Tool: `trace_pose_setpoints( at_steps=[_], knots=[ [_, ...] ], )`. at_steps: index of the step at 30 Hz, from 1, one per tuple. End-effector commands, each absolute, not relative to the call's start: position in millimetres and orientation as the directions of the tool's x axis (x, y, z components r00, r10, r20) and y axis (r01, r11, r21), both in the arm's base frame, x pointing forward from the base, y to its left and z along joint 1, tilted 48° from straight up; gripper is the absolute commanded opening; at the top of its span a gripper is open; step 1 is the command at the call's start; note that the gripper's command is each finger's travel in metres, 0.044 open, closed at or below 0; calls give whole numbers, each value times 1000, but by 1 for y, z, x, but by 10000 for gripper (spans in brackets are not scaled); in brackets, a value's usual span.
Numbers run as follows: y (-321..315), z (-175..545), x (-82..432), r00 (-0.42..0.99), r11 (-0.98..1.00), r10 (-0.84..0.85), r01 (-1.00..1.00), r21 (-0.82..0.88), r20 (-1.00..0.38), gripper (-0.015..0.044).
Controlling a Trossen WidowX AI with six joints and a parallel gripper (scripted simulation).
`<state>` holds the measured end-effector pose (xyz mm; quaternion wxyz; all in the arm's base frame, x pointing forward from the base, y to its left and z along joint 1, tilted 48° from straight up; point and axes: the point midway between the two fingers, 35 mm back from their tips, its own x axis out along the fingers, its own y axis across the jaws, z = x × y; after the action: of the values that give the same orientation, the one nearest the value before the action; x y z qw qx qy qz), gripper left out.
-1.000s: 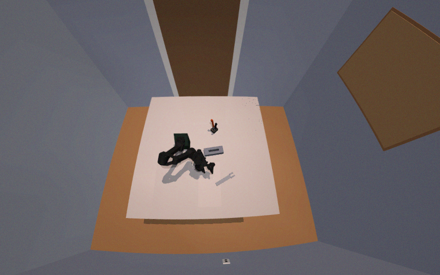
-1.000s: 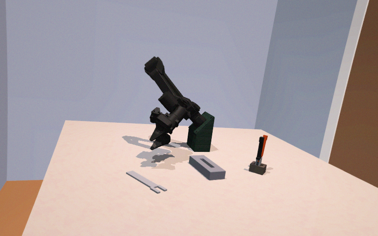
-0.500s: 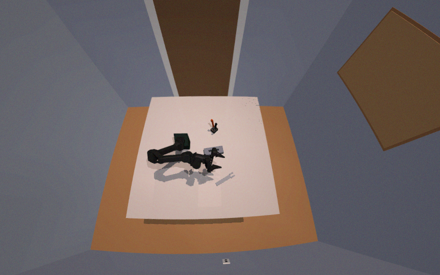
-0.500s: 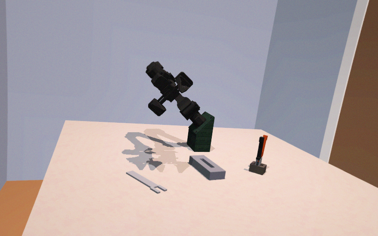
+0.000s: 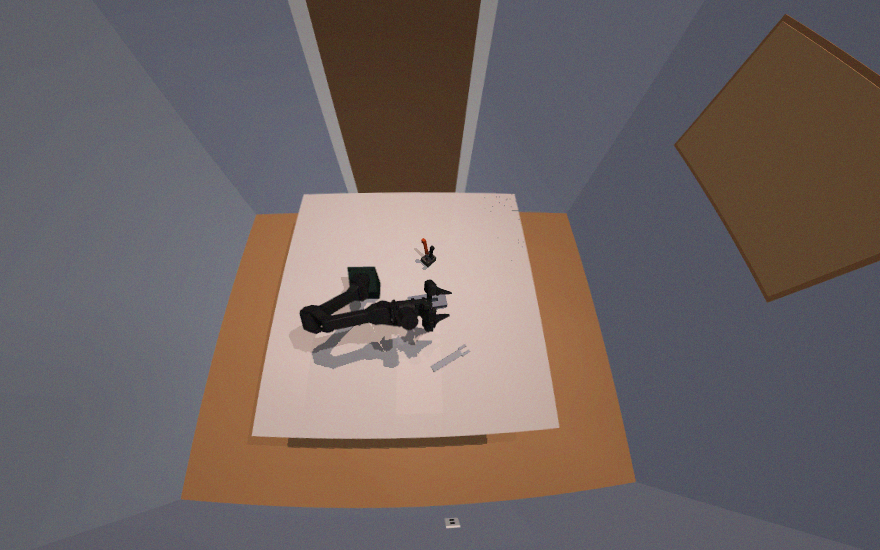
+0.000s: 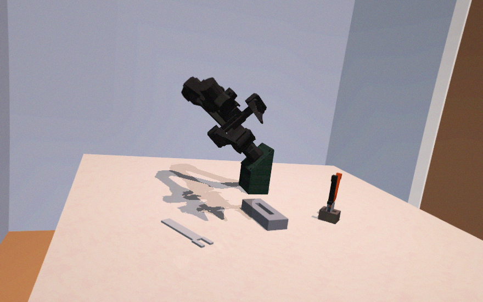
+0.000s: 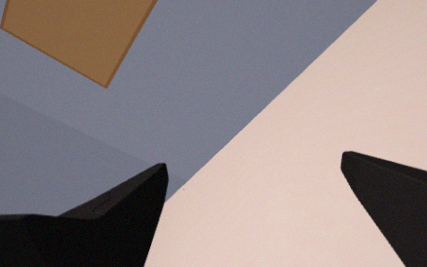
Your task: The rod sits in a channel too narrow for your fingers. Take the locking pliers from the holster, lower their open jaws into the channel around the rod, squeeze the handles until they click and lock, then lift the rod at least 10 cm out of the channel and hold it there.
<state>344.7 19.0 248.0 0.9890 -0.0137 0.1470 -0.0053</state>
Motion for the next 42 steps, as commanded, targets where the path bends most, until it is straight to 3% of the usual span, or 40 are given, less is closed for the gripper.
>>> trace_pose_setpoints(
  at_steps=[1,5,8,12,16,19,42],
  knots=[
    [37,176,349,824,992,-50,-23,-121,-564,440],
    [53,109,332,605,959,-146,-110,-263,-783,440],
    [60,69,310,424,900,-259,-220,-376,-868,440],
    [61,33,277,213,760,-452,-416,-499,-866,440],
    [59,16,248,81,545,-661,-632,-551,-746,440],
    [58,14,239,59,449,-732,-707,-546,-679,440],
    [98,-32,197,59,452,-729,-708,-544,-682,440]
  ],
)
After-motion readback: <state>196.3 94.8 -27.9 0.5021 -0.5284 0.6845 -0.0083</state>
